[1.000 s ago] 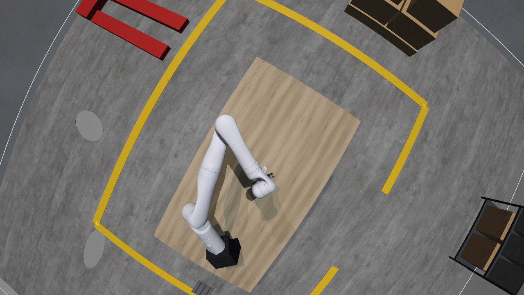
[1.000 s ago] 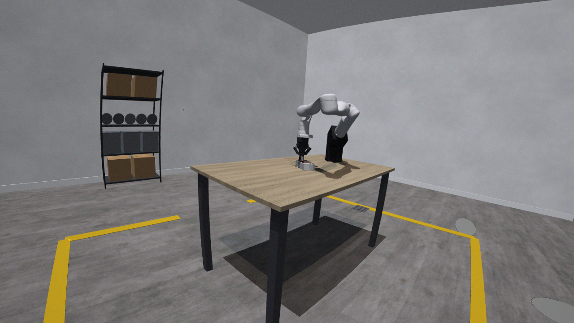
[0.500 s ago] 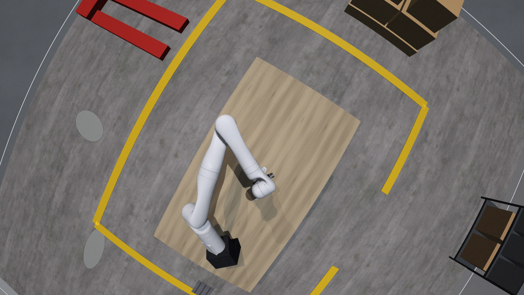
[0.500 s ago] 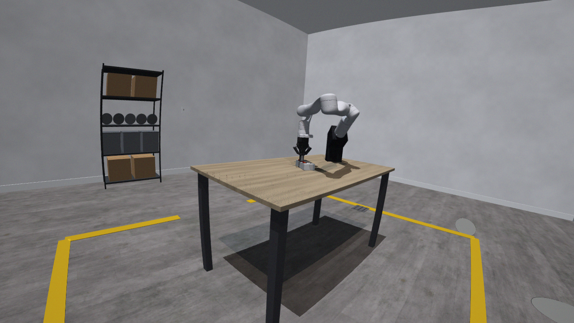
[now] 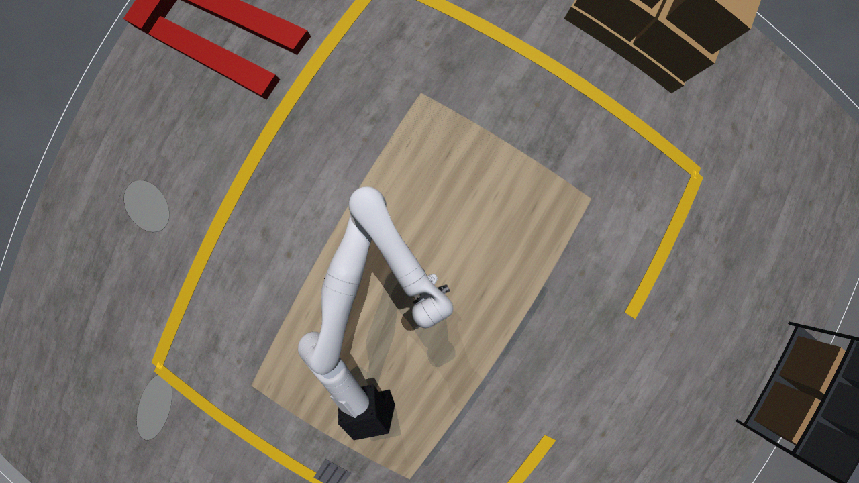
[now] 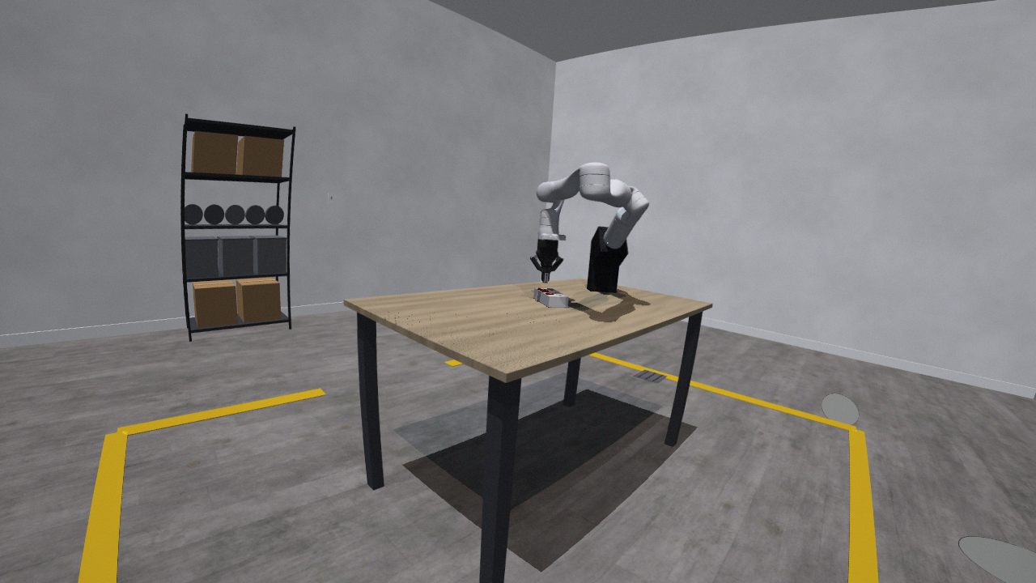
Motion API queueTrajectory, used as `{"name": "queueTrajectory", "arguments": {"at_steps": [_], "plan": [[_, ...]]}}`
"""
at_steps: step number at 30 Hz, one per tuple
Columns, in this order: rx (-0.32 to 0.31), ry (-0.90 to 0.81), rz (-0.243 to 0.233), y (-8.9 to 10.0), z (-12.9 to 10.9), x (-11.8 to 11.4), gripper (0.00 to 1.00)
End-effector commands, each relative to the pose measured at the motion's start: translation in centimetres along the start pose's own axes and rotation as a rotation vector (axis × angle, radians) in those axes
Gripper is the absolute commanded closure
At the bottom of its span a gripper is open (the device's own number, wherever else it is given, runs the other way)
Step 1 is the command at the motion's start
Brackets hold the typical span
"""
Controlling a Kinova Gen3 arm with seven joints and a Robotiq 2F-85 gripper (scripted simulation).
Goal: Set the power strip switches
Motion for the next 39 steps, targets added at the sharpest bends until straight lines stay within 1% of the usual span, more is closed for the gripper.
{"name": "queueTrajectory", "arguments": {"at_steps": [1,22,23,26,29,31,35,39], "plan": [[0.002,0.000,0.009,0.6,-0.1,0.2,1.00],[0.002,0.000,0.009,0.7,-0.1,0.2,1.00],[0.002,0.000,0.009,0.7,-0.1,0.2,0.00],[0.002,0.000,0.009,0.9,-0.1,0.2,0.00],[0.002,0.000,0.009,1.5,-0.1,0.2,0.00],[0.002,0.000,0.009,1.5,-0.1,0.2,0.00],[0.002,0.000,0.009,3.2,-0.1,0.2,0.00],[0.002,0.000,0.009,5.5,0.0,0.2,0.00]]}}
Point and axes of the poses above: the point where the finger pads meet when closed, its own y axis back along the fingers, its own x axis across the jaws, z = x × y, the point moved 5 cm from there along y, back along the fingers, and after that the axes turned 7 degrees about -y, right-handed, at the moved point
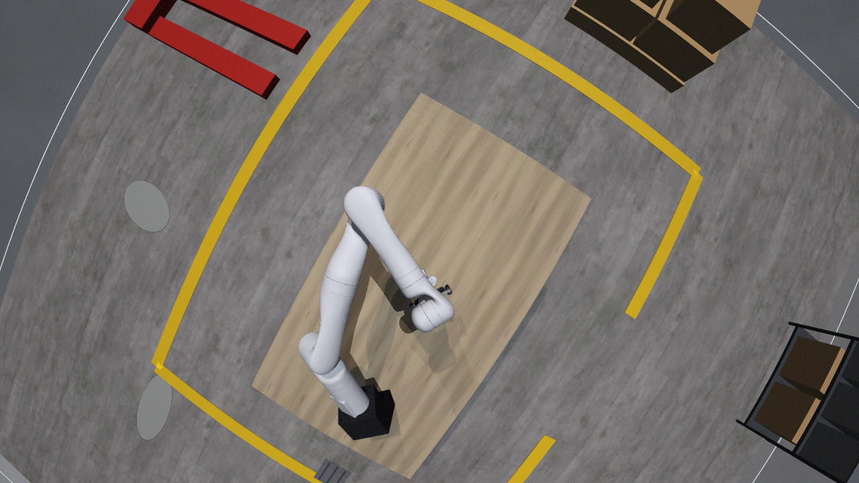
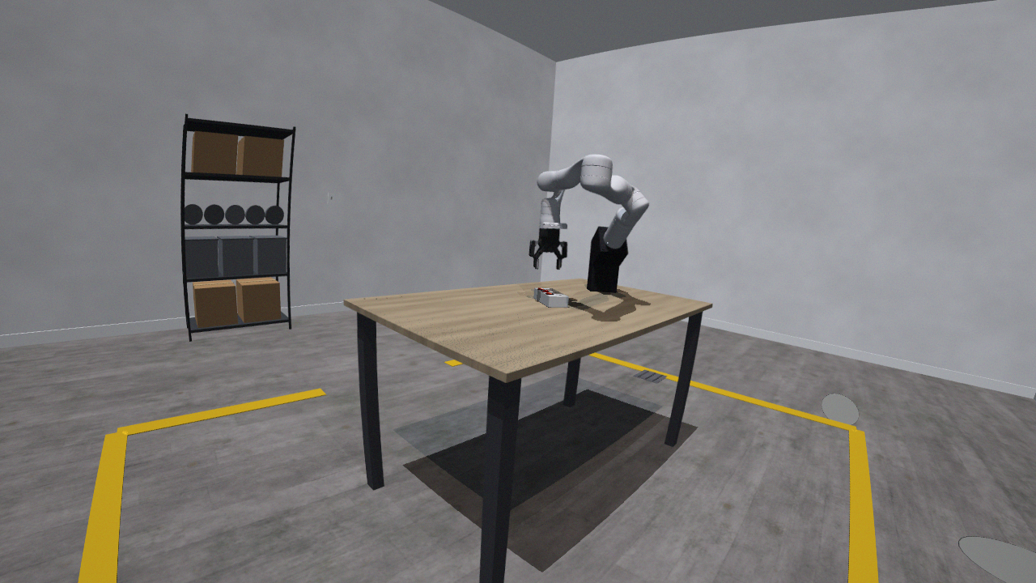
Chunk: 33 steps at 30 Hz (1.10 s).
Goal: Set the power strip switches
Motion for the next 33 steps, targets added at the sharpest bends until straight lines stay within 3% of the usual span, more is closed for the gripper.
{"name": "queueTrajectory", "arguments": {"at_steps": [1,7,13,33], "plan": [[0.004,0.002,0.025,2.1,-0.1,0.6,0.00],[0.004,0.002,0.025,5.3,-0.1,0.5,0.00],[0.004,0.002,0.025,6.4,-0.1,0.5,0.00],[0.004,0.002,0.025,6.6,-0.1,0.5,0.00]]}}
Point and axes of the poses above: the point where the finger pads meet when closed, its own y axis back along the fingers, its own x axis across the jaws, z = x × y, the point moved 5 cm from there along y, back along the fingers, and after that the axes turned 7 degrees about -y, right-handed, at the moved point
